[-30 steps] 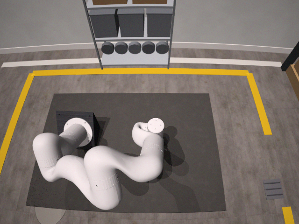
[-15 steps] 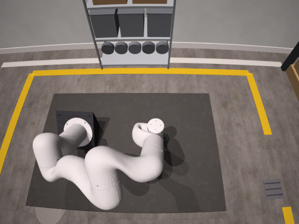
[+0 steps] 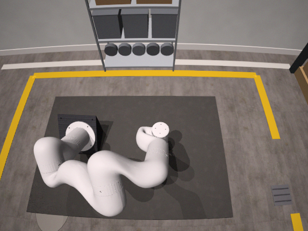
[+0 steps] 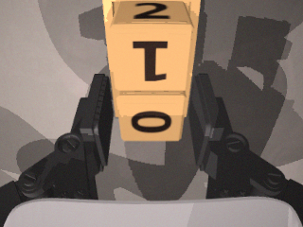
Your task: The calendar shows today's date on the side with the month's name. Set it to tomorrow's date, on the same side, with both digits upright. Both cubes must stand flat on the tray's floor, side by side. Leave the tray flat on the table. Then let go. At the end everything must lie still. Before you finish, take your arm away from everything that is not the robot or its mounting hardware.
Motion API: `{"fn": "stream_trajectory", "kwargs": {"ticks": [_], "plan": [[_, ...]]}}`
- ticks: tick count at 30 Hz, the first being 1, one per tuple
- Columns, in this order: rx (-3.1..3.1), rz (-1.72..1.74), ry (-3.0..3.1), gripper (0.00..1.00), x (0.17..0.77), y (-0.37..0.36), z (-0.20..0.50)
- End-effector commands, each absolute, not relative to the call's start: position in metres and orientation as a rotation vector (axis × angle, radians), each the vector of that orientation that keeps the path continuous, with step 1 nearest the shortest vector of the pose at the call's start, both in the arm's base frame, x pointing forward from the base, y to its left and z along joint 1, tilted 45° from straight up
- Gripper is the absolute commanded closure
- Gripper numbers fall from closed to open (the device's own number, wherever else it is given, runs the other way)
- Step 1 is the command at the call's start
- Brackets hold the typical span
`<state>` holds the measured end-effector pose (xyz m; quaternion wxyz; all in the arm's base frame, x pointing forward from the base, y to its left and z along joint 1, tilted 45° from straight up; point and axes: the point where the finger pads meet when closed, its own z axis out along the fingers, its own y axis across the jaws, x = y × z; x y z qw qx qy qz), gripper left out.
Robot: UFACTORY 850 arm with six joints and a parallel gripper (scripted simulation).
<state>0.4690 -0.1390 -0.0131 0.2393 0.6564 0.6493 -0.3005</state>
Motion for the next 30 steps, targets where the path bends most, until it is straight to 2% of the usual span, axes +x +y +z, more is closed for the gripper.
{"fn": "stream_trajectory", "kwargs": {"ticks": [1, 10, 11, 30], "plan": [[1.797, -0.821, 1.778, 0.51, 0.4697, -0.1386, -0.0127], [1.797, -0.821, 1.778, 0.51, 0.4697, -0.1386, -0.0127], [1.797, -0.821, 1.778, 0.71, 0.4697, -0.1386, -0.0127], [1.797, -0.821, 1.778, 0.71, 0.4697, -0.1386, -0.0127]]}}
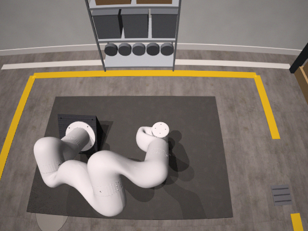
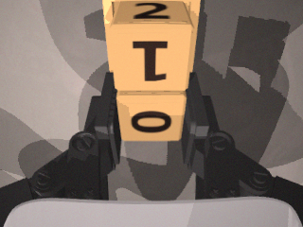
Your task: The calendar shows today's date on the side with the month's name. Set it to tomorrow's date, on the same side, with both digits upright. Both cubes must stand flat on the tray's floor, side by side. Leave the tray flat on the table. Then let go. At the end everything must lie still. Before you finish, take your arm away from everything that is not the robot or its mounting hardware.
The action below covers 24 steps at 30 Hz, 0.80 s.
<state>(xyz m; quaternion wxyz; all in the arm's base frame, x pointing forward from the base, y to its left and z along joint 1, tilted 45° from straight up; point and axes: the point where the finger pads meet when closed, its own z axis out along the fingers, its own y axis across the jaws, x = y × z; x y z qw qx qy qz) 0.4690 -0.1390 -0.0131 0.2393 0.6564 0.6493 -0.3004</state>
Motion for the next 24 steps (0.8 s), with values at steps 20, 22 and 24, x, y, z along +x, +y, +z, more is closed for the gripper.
{"fn": "stream_trajectory", "kwargs": {"ticks": [20, 22, 24], "plan": [[1.797, -0.821, 1.778, 0.71, 0.471, -0.131, -0.006], [1.797, -0.821, 1.778, 0.71, 0.471, -0.124, 0.002], [1.797, -0.821, 1.778, 0.71, 0.472, -0.115, 0.011]]}}
